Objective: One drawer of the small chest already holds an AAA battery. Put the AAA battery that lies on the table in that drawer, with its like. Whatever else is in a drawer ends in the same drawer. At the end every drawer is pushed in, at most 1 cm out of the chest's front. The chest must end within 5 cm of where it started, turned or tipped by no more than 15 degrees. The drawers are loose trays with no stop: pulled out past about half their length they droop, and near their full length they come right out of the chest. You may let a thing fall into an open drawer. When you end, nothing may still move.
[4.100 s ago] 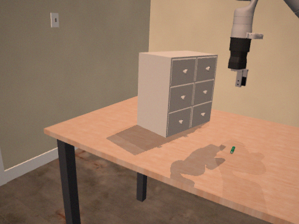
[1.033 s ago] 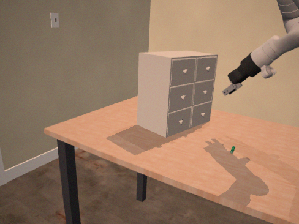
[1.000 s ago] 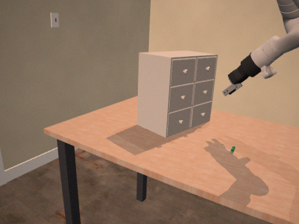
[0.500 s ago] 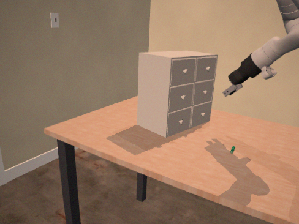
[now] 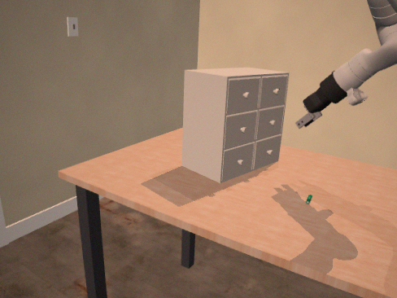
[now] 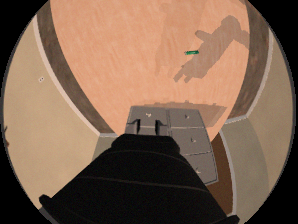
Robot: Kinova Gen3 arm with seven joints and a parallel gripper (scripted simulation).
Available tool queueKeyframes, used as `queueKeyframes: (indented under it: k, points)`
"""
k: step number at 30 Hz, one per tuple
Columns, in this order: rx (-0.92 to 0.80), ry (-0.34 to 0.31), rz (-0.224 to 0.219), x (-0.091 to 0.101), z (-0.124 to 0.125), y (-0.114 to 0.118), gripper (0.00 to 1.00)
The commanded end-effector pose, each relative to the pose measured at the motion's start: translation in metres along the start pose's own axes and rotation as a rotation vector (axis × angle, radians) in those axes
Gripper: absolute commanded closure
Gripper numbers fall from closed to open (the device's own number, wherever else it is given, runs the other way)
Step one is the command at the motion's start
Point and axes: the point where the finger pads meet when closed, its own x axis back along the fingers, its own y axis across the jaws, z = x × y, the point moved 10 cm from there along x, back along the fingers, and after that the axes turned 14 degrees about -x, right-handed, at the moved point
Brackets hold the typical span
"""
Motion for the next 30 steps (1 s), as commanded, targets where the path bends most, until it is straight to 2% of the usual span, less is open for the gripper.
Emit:
queueKeyframes:
  k: [1, 21, 30]
  points:
    - [0.0, -0.002, 0.0, 0.0, -0.001, 0.0, 0.33]
    - [0.0, -0.002, 0.0, -0.003, -0.002, 0.0, 0.33]
    - [0.0, -0.002, 0.0, -0.013, -0.008, 0.002, 0.33]
